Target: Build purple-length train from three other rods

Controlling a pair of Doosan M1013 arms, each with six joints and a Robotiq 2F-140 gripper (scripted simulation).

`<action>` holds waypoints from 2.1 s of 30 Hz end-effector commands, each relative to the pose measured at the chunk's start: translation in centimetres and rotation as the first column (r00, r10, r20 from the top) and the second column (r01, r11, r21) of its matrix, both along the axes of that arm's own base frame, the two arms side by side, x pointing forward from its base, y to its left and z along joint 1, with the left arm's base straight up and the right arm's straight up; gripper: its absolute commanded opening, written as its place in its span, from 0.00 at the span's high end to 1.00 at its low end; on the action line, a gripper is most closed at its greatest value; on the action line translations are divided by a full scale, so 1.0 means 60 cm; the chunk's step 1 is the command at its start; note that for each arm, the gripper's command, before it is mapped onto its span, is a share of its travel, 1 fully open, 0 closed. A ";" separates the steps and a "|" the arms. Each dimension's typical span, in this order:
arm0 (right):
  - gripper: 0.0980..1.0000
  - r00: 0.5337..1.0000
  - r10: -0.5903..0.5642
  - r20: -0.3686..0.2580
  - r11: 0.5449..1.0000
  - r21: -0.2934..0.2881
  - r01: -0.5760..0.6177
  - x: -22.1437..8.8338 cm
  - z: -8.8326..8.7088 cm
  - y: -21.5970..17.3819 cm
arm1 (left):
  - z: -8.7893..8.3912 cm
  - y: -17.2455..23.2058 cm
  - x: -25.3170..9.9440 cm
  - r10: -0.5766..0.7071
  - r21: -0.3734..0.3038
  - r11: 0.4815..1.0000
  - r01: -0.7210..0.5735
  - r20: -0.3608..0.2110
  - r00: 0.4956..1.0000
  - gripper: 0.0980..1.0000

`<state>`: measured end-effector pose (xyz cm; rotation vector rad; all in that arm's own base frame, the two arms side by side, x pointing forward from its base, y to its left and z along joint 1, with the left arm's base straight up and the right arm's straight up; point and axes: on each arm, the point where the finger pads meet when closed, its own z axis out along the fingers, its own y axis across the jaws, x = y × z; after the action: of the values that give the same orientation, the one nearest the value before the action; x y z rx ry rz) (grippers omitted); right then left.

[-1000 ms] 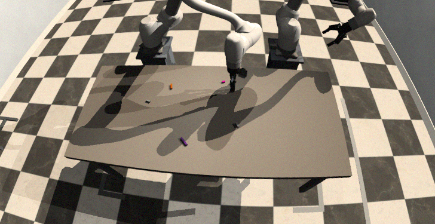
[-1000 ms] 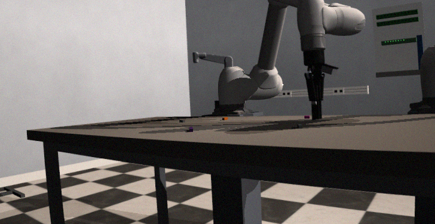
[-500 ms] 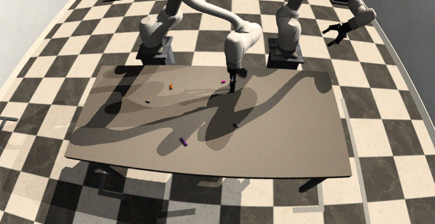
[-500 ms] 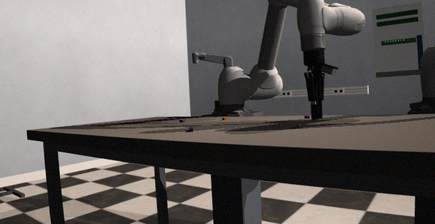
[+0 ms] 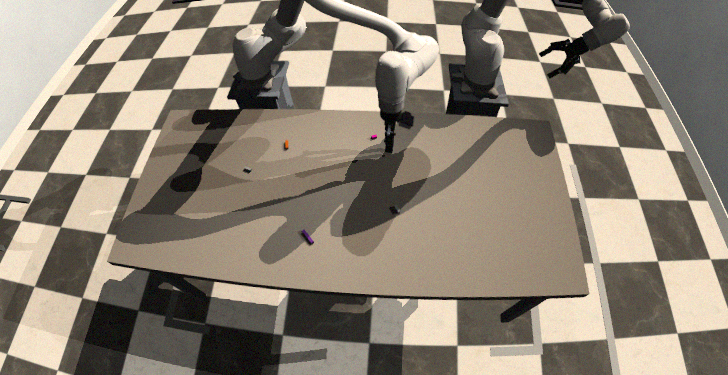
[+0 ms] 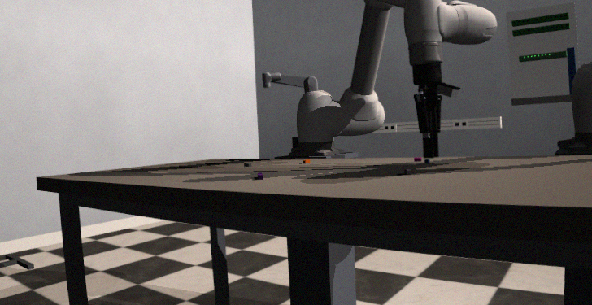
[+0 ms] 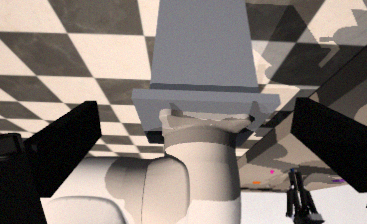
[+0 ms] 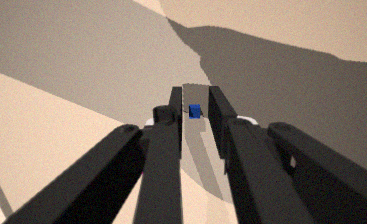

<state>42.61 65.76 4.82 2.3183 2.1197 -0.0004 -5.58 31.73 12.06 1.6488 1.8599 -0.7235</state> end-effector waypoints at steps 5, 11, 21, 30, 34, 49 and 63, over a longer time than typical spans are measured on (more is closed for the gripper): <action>0.85 1.000 0.000 0.001 1.000 0.001 0.000 0.000 0.066 0.001 | 0.001 0.001 0.000 0.000 0.001 1.000 0.000 0.000 1.000 0.00; 0.85 1.000 0.000 0.001 1.000 0.001 0.000 0.000 0.108 0.001 | 0.001 0.001 0.000 0.000 0.001 1.000 0.000 0.000 1.000 0.00; 0.85 1.000 0.000 0.001 1.000 0.001 0.000 0.000 0.132 0.001 | 0.001 0.001 0.000 0.000 0.001 1.000 0.000 0.000 1.000 0.00; 0.00 1.000 0.000 0.001 1.000 0.001 0.000 0.000 0.132 0.001 | 0.001 0.001 0.000 0.000 0.001 1.000 0.000 0.000 1.000 0.00; 0.00 1.000 0.000 0.001 1.000 0.001 0.000 0.000 0.132 0.001 | 0.001 0.001 0.000 0.000 0.001 1.000 0.000 0.000 1.000 0.00; 0.00 0.969 0.246 0.001 0.969 0.001 -0.246 -0.066 0.109 -0.052 | 0.001 0.001 0.000 0.000 0.001 1.000 0.000 0.000 1.000 0.00; 0.85 0.910 0.415 0.001 0.910 0.001 -0.415 -0.114 0.092 -0.093 | 0.001 0.001 0.000 0.000 0.001 1.000 0.000 0.000 1.000 0.00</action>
<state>35.83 60.18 10.28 1.8193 2.5587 -0.0017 -5.58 31.73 12.06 1.6488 1.8599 -0.7235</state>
